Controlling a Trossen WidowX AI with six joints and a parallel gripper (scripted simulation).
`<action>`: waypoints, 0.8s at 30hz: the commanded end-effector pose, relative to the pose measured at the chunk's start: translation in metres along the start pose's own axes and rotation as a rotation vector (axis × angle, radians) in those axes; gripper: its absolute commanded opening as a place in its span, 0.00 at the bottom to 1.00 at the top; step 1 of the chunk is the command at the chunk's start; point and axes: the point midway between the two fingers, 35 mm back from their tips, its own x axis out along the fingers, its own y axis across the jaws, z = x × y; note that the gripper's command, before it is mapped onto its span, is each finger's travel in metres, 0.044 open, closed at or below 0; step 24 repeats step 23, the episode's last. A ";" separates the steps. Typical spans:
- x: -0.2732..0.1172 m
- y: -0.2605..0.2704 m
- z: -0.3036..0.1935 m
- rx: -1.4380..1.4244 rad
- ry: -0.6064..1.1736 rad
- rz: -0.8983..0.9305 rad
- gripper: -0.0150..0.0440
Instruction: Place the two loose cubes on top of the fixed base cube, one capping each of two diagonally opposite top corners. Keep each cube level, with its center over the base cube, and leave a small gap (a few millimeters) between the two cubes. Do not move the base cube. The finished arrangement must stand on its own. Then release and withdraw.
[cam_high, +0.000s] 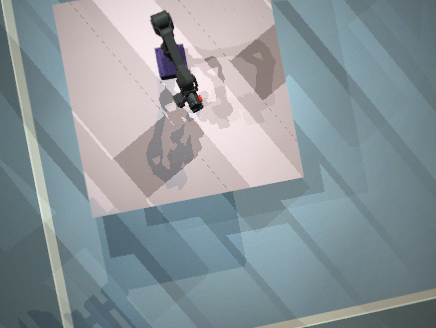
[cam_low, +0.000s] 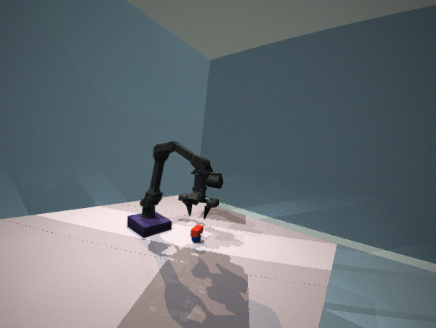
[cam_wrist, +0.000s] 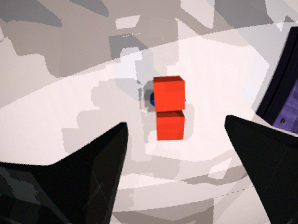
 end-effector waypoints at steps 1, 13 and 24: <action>0.000 0.002 -0.020 -0.003 0.002 -0.002 0.93; -0.003 -0.013 -0.143 -0.002 0.013 -0.002 0.93; -0.003 -0.013 -0.143 -0.002 0.013 -0.002 0.93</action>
